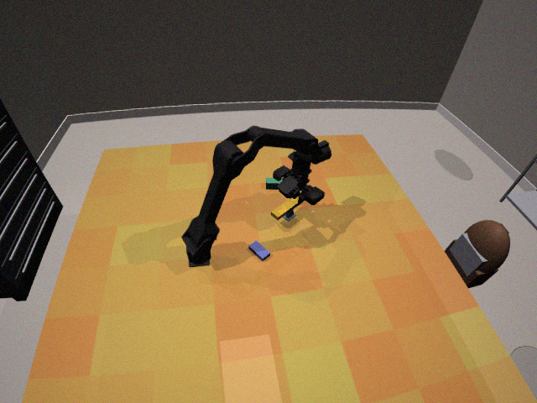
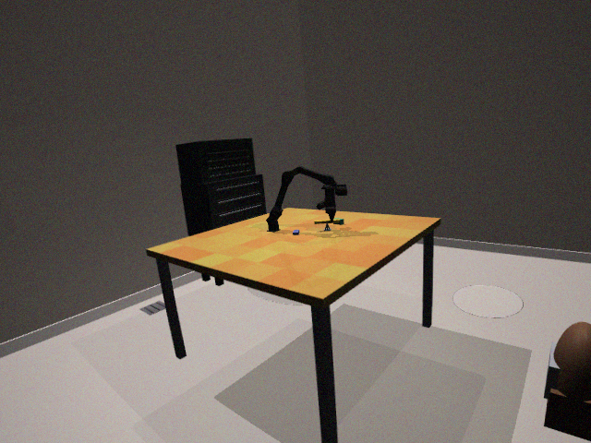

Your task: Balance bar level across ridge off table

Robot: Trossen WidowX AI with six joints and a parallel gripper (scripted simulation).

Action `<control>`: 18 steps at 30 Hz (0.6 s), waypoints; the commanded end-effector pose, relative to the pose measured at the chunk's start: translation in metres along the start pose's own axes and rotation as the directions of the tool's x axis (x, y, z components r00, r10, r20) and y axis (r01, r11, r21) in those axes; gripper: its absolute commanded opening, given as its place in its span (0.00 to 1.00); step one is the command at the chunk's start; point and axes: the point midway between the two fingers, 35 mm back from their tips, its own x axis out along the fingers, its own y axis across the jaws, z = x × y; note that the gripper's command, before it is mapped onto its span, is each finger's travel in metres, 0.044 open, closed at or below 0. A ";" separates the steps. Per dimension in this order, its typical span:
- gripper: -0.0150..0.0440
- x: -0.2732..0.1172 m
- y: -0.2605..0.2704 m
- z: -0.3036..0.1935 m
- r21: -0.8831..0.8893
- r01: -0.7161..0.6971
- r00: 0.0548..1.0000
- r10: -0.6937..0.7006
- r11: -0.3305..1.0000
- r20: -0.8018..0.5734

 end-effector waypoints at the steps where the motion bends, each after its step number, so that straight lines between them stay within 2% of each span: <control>1: 0.54 0.000 0.000 0.000 0.000 0.000 1.000 0.000 1.000 0.000; 18: 0.57 0.000 0.000 0.000 0.000 0.000 1.000 0.000 1.000 0.000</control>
